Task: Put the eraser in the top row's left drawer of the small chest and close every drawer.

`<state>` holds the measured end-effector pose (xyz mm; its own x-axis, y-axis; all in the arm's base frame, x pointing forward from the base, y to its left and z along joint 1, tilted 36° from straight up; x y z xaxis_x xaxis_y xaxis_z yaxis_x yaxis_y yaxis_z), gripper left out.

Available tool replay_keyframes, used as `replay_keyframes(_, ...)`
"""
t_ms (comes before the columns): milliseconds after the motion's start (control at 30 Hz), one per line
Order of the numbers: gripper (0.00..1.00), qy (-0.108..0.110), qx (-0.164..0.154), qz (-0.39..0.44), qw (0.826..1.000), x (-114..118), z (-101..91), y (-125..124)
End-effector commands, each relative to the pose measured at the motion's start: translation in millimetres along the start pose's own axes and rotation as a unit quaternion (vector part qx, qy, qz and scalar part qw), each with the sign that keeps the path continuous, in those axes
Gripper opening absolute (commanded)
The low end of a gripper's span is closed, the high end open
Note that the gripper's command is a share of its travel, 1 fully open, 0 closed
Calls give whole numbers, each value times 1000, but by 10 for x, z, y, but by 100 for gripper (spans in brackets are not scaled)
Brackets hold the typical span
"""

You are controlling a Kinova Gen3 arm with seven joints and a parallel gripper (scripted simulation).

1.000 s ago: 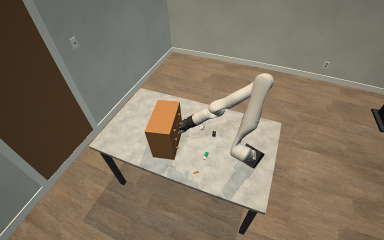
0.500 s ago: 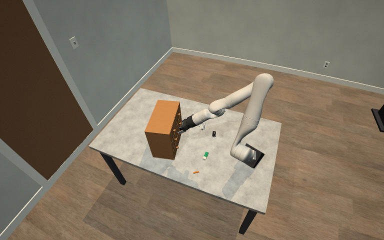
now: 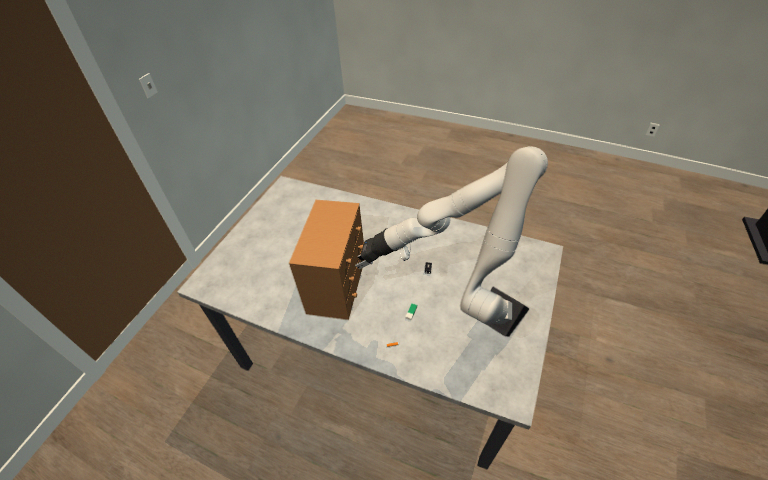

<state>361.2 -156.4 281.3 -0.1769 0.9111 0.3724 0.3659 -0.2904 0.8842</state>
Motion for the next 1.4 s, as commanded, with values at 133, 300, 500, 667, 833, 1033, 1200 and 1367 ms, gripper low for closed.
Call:
replay_keyframes(133, 67, -2, -1, 4, 1000, -5, 4, 0)
replay_keyframes(300, 67, -2, -1, 4, 1000, -5, 4, 0)
replay_keyframes(500, 67, -2, -1, 4, 1000, -5, 4, 0)
replay_keyframes(667, 67, -2, -2, 3, 1000, -13, 17, 18)
replay_keyframes(833, 67, -3, -2, 3, 1000, -21, 36, 39)
replay_keyframes(1033, 67, -3, -3, 4, 1000, -31, 100, 94)
replay_keyframes(1200, 67, -3, -3, 4, 1000, -39, 169, 152)
replay_keyframes(1367, 67, -3, -3, 4, 1000, -44, 208, 184)
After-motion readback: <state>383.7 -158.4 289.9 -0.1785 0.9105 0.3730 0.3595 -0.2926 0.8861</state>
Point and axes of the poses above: the point where the finger pads meet when closed, its own z axis out along the fingers, its own x axis across the jaws, y = z × x, the point moved 7 cm from there along -z, back along the fingers, and after that the axes turned 8 degrees about -z, right-handed, at the moved point
